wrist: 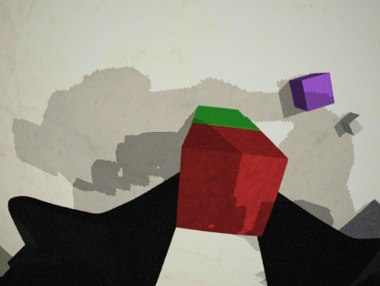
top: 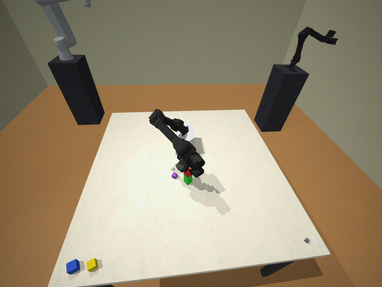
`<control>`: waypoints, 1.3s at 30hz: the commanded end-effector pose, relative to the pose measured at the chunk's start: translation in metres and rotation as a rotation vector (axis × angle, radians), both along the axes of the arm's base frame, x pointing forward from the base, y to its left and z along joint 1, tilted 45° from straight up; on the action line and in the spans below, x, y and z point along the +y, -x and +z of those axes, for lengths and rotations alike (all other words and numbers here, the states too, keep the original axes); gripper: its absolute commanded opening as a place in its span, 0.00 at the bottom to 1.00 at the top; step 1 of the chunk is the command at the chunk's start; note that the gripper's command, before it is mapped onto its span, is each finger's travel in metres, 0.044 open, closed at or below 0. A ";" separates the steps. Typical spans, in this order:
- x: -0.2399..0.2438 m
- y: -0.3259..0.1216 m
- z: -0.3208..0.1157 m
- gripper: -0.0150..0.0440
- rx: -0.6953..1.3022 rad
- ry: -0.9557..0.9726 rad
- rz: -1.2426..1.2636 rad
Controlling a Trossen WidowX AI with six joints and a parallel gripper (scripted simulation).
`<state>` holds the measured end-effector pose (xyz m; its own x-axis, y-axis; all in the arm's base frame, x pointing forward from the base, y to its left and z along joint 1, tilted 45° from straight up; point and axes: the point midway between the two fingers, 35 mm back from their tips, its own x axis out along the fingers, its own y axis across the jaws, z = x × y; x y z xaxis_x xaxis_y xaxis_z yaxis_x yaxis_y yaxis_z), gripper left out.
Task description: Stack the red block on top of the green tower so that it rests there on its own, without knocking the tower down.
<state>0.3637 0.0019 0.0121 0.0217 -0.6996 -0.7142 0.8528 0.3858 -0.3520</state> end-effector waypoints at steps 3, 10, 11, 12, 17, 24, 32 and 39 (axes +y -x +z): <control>-0.001 0.000 -0.001 0.25 0.004 0.004 0.004; 0.000 0.000 0.000 0.30 0.003 0.001 0.001; 0.000 0.000 0.000 0.34 0.003 0.001 0.001; 0.000 0.000 0.000 0.39 0.003 0.001 0.001; 0.000 0.000 0.000 0.61 0.003 0.001 0.001; 0.000 0.000 0.000 0.92 0.003 0.001 0.001; 0.000 0.000 0.000 1.00 0.003 0.001 0.001; 0.000 0.000 0.000 1.00 0.003 0.001 0.001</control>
<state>0.3632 0.0021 0.0124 0.0200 -0.7005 -0.7134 0.8508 0.3867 -0.3558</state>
